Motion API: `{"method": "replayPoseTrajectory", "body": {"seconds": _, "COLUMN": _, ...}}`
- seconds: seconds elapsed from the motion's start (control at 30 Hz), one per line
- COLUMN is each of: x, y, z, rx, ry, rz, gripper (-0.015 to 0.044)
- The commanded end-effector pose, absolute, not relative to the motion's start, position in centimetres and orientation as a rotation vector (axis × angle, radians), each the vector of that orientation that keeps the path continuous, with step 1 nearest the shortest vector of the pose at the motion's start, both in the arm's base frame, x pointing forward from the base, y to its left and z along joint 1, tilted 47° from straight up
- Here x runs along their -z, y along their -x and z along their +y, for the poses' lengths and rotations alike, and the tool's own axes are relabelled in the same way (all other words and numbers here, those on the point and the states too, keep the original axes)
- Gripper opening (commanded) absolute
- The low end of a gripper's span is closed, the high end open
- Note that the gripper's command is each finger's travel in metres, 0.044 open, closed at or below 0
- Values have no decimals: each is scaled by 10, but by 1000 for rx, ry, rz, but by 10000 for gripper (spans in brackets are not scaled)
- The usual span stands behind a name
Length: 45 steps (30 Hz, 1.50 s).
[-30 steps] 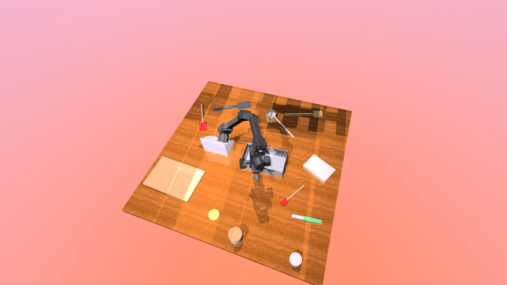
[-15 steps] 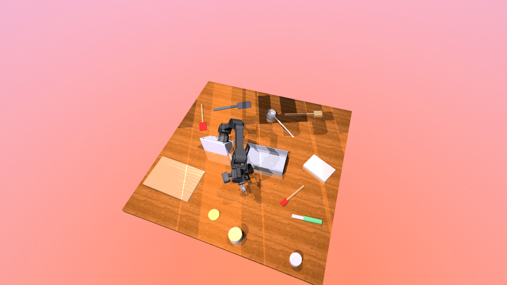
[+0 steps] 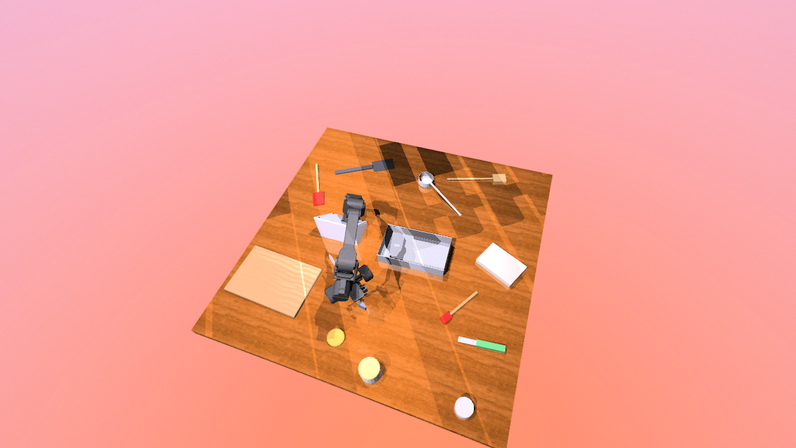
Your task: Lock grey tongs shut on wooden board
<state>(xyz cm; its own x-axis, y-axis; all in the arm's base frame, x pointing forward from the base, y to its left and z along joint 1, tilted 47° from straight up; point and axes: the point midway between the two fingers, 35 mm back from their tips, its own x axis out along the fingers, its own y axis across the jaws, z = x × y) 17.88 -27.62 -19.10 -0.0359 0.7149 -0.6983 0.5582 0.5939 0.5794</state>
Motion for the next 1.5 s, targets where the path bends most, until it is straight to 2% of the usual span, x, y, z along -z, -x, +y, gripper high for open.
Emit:
{"method": "replayPoseTrajectory", "body": {"seconds": 0.0, "x": 189, "y": -182, "z": -280, "rx": -181, "ry": -1028, "rz": 1704, "gripper": -150}}
{"method": "replayPoseTrajectory", "body": {"seconds": 0.2, "x": 190, "y": -161, "z": -293, "rx": -210, "ry": -984, "rz": 1687, "gripper": -150}}
{"method": "replayPoseTrajectory", "body": {"seconds": 0.83, "x": 194, "y": -25, "z": -334, "rx": -402, "ry": -754, "rz": 1609, "gripper": -150}}
{"method": "replayPoseTrajectory", "body": {"seconds": 1.47, "x": 190, "y": 119, "z": -327, "rx": -646, "ry": -535, "rz": 1522, "gripper": -150}}
